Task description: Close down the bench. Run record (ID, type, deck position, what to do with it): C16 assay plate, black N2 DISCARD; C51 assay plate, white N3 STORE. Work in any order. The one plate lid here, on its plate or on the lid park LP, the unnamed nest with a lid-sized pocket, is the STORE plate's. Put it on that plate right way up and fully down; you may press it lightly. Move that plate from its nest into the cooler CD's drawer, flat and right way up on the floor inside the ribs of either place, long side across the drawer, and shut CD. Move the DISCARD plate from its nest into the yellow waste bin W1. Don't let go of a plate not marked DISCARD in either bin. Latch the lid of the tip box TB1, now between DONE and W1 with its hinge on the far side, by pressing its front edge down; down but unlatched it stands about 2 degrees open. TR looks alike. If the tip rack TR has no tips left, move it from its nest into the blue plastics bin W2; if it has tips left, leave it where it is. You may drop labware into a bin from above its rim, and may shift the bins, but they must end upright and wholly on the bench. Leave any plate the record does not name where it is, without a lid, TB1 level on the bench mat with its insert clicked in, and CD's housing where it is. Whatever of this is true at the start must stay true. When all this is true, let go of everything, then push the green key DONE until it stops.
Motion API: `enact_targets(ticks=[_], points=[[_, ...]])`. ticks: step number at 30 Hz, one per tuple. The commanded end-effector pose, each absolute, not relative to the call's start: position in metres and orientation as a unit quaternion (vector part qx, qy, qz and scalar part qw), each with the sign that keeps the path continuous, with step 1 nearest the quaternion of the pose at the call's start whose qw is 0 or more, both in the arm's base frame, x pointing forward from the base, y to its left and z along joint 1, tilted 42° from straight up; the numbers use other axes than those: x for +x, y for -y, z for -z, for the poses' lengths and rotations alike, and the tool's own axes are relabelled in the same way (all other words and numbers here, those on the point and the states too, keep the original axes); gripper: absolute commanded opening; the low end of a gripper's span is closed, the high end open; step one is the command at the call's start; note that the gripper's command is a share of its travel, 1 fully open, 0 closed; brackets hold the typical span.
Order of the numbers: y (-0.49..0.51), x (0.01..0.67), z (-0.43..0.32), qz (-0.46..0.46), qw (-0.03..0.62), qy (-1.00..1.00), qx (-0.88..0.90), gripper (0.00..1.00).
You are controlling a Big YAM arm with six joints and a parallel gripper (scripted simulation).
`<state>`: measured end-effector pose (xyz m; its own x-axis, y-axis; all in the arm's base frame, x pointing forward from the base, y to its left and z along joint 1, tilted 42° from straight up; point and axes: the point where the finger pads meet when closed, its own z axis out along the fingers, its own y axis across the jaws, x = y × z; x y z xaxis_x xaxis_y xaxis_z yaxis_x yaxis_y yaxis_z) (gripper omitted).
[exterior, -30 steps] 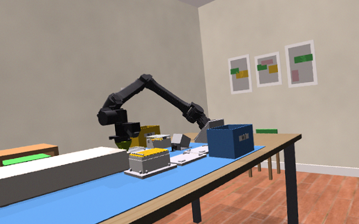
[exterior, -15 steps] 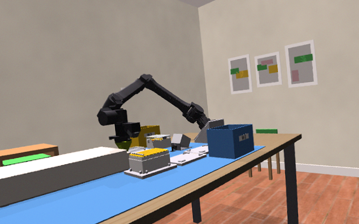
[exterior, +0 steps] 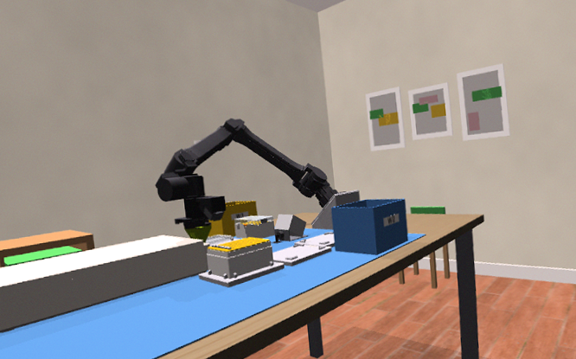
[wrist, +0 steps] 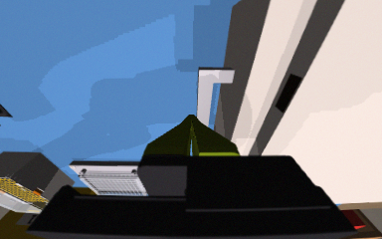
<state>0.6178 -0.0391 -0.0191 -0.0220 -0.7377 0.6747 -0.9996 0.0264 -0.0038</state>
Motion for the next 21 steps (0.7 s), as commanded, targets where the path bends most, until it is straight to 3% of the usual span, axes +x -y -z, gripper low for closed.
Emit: enact_targets(ticks=[1, 21], points=[[0.040, 0.643, 0.010, -0.268, 0.239, 0.675, 0.645, 0.00], [0.025, 0.616, 0.002, -0.273, 0.234, 0.673, 0.647, 0.00]])
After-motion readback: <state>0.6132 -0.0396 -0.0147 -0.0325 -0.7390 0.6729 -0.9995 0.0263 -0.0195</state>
